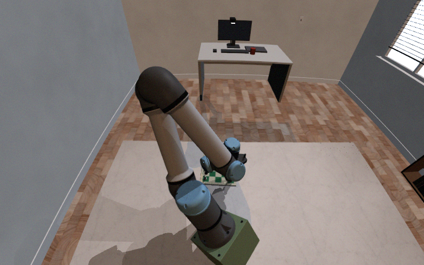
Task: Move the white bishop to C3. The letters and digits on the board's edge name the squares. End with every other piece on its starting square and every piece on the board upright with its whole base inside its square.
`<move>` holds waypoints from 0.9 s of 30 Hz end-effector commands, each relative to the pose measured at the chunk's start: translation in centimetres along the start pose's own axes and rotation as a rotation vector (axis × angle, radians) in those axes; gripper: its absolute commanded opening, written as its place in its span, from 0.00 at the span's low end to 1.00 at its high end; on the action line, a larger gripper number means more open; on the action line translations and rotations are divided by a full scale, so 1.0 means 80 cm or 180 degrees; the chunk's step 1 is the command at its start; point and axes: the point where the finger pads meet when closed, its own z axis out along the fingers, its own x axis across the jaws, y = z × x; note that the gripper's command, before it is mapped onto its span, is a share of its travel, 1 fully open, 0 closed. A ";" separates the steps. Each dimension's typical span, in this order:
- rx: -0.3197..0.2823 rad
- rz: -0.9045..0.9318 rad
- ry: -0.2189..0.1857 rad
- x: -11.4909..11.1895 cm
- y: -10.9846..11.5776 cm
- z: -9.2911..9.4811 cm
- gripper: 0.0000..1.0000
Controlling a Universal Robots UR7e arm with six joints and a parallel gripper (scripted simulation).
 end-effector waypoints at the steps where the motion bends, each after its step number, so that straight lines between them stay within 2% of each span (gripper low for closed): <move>1: 0.0004 -0.0002 -0.0002 0.000 0.000 -0.007 0.00; 8: 0.0004 -0.0002 -0.0002 0.000 0.000 -0.019 0.00; 18: 0.0004 -0.0002 -0.0002 0.000 0.000 -0.052 0.00; 20: 0.0004 -0.0002 -0.0002 0.000 0.000 -0.052 0.00; 27: 0.0004 -0.0002 -0.0002 0.000 0.000 -0.080 0.00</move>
